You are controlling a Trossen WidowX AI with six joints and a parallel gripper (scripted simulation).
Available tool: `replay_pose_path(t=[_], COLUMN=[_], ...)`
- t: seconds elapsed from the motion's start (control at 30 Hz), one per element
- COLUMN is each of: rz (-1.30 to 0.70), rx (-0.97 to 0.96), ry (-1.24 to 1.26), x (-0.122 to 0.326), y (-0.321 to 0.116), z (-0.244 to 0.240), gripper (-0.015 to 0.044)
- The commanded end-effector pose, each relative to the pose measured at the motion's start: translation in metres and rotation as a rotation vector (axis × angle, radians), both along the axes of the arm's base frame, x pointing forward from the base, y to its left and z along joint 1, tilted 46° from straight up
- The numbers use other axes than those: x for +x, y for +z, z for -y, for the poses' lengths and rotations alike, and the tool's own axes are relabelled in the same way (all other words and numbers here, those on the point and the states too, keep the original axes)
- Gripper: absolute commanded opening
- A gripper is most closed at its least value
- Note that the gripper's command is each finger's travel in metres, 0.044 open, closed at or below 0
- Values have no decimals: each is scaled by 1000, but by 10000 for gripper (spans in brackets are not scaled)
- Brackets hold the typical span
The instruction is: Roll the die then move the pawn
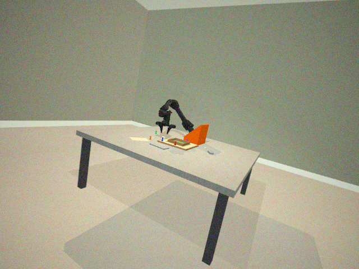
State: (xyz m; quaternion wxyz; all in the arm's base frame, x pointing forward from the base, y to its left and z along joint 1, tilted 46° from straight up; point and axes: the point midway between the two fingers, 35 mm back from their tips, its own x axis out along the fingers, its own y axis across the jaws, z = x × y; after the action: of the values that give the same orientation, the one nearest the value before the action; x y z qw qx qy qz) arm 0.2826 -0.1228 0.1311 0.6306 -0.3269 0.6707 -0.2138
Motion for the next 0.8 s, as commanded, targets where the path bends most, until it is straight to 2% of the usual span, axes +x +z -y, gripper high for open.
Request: replay_pose_path(t=[0.0, 0.77], rz=[-20, -19], rx=[-13, -14], ry=[7, 7], x=[-1, -1], y=[-1, -29], z=[1, 29], gripper=[275, 275])
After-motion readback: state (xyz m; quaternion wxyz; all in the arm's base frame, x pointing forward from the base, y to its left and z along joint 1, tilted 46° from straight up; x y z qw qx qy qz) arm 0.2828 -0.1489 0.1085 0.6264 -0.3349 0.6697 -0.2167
